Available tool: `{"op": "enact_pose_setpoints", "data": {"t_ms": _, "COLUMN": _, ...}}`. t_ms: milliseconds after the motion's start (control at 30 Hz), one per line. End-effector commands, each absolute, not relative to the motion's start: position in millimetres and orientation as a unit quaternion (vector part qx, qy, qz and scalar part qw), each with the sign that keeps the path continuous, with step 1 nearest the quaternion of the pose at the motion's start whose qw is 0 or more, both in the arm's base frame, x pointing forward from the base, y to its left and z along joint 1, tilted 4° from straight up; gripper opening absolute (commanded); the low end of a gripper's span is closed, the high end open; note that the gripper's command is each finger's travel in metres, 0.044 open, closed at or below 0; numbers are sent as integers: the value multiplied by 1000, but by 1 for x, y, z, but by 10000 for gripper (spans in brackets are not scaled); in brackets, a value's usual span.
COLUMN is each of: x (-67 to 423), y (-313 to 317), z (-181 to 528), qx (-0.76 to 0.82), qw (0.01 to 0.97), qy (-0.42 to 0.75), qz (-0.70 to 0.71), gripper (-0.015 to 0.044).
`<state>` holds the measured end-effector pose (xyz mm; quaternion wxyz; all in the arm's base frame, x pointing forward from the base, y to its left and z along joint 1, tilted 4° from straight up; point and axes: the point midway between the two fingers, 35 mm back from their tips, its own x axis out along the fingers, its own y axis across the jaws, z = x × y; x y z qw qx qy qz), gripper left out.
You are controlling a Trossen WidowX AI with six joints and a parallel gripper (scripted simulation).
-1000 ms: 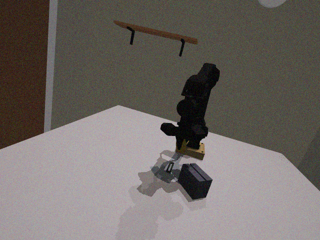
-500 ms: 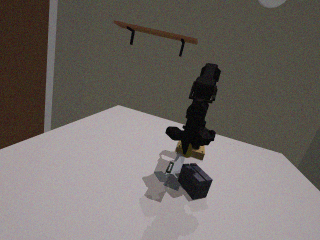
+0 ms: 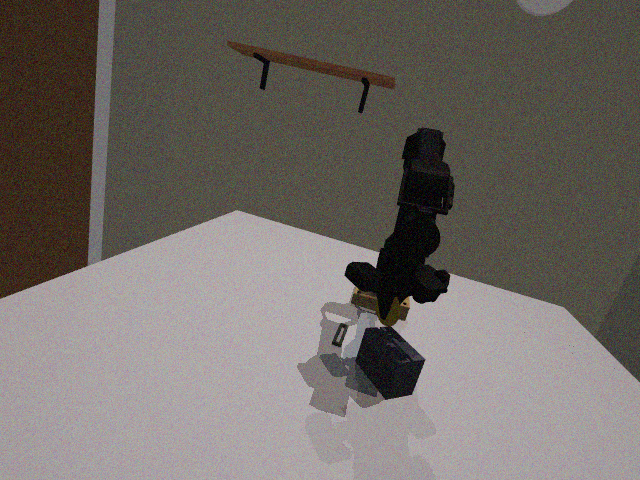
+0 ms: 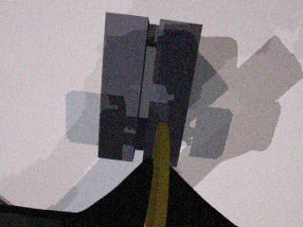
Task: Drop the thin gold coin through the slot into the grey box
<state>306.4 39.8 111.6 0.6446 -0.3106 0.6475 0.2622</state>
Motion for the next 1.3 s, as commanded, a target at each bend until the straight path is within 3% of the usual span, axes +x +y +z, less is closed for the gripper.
{"op": "enact_pose_setpoints", "data": {"t_ms": 0, "x": 312, "y": 51, "z": 112, "qx": -309, "qw": 647, "qy": 646, "qz": 262, "gripper": 0}}
{"op": "enact_pose_setpoints", "data": {"t_ms": 1267, "x": 321, "y": 72, "z": 110, "qx": -310, "qw": 645, "qy": 648, "qz": 262, "gripper": 0}}
